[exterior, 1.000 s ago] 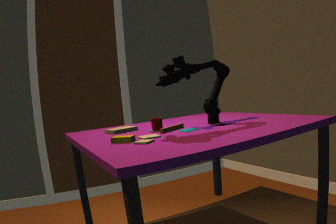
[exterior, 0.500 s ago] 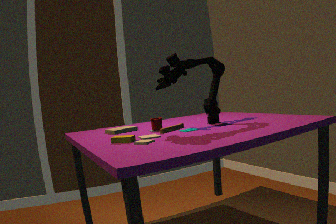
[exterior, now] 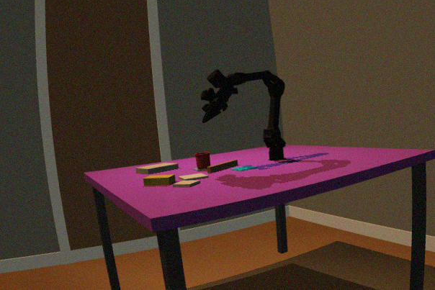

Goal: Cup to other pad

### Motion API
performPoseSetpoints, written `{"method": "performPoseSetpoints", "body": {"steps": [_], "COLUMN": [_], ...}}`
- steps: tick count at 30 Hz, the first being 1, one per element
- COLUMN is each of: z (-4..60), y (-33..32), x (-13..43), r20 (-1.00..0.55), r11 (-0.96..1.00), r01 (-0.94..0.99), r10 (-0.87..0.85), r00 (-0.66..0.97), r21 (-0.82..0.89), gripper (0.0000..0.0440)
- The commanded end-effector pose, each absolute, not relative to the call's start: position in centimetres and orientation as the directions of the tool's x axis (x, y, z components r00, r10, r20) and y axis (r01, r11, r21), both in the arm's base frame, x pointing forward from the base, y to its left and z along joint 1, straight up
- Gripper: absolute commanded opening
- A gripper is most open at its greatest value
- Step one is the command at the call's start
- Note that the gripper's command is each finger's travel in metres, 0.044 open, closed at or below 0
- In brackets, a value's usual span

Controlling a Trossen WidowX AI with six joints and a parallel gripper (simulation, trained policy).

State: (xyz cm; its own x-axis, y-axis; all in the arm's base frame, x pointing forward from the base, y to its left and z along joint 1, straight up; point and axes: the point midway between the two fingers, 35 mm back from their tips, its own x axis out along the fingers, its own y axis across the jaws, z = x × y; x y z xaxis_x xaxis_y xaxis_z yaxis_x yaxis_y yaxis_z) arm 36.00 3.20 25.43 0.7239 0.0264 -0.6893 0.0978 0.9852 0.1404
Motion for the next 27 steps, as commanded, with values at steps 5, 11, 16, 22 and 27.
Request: {"method": "performPoseSetpoints", "body": {"steps": [5,11,16,22,27], "z": [24.4,23.4,22.6,21.6,20.6], "y": [3.1,2.9,2.5,1.9,1.0], "x": [36.1,36.1,36.0,35.8,35.6], "r20": [-0.767,-0.827,-0.869,-0.912,-0.941], "r11": [0.985,0.987,0.989,0.991,0.993], "r01": [0.126,0.136,0.138,0.130,0.114], "r10": [0.008,-0.006,-0.020,-0.041,-0.059], "r00": [0.641,0.563,0.494,0.407,0.334], "r21": [0.116,0.085,0.056,0.014,-0.021], "gripper": [0.0113,0.0117,0.0115,0.0106,0.0105]}}
